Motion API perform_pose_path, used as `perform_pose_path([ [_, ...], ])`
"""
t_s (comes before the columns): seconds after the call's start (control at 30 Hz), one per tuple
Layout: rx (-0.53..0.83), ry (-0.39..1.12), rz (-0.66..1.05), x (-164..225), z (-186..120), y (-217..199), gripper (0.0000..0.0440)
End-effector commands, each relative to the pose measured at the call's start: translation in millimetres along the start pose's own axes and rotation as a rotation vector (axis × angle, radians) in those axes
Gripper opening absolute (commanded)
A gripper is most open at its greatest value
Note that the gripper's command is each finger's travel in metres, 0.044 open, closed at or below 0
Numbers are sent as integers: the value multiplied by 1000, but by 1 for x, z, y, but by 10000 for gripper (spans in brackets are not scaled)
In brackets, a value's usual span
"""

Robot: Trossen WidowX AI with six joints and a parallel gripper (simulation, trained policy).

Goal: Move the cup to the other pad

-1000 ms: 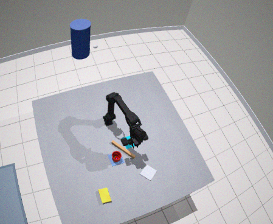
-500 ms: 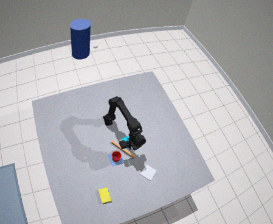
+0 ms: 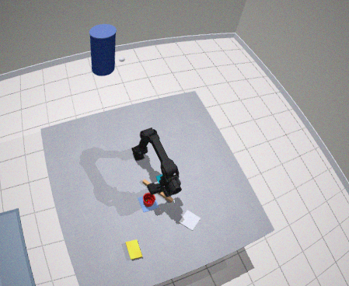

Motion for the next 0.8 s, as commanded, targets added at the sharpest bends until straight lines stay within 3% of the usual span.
perform_pose_path([
  [0.0,18,36,-18,-1,10,-9,125],
  [0.77,17,158,-129,1,82,-37,172],
])
Point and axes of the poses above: the point midway between the two fingers, 35 mm back from their tips, its own z axis out along the fingers, its own y axis across the jaws, x = y × z, the point moved 5 cm from there along -z, back along the fingers, and after that the axes turned 5 degrees about z, right-handed, at the moved point
